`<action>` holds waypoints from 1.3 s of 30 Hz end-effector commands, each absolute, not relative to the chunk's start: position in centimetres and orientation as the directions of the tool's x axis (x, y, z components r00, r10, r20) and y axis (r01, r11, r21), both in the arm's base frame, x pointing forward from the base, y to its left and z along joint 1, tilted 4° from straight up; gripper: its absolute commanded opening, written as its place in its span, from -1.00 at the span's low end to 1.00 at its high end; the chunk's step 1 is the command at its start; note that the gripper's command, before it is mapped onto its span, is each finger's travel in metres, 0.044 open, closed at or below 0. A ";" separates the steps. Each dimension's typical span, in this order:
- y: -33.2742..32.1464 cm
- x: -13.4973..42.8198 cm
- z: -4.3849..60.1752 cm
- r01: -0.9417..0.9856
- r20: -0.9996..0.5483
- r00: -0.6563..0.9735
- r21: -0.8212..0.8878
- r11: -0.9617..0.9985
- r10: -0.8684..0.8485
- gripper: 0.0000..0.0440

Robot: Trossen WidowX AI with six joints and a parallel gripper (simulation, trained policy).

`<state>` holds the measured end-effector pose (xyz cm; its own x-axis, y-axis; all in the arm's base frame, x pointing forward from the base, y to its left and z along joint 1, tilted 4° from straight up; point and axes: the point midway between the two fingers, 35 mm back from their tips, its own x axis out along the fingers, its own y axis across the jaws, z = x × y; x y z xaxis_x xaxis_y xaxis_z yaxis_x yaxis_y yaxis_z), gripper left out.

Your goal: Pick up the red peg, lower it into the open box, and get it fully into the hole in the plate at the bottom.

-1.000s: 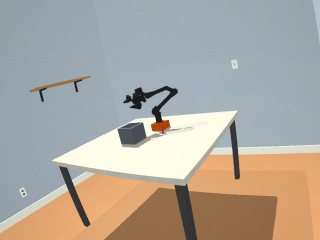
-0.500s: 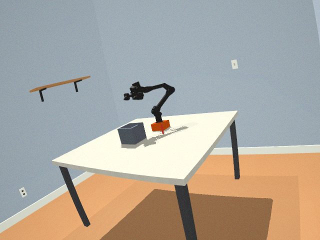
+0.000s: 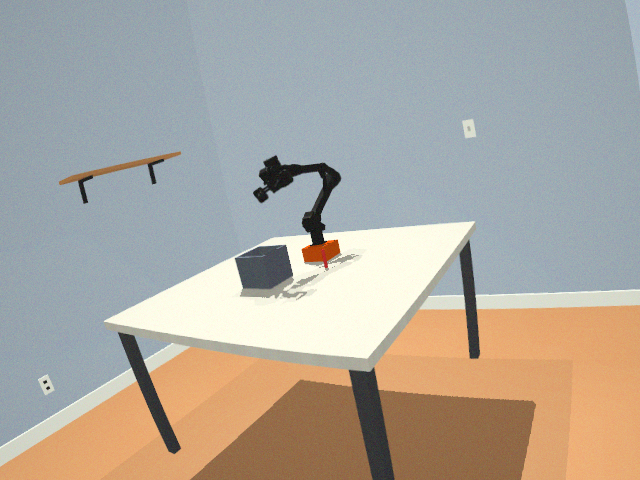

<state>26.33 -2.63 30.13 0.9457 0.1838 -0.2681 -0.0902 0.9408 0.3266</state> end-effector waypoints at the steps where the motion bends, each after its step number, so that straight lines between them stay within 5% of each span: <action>1: -1.1 26.6 30.3 -0.081 -0.303 0.925 0.428 0.900 0.227 1.00; 20: 6.3 25.5 27.6 0.205 -0.554 0.722 0.743 0.637 0.414 1.00; 39: 10.3 21.6 21.2 0.696 -0.819 0.380 0.559 0.450 0.430 1.00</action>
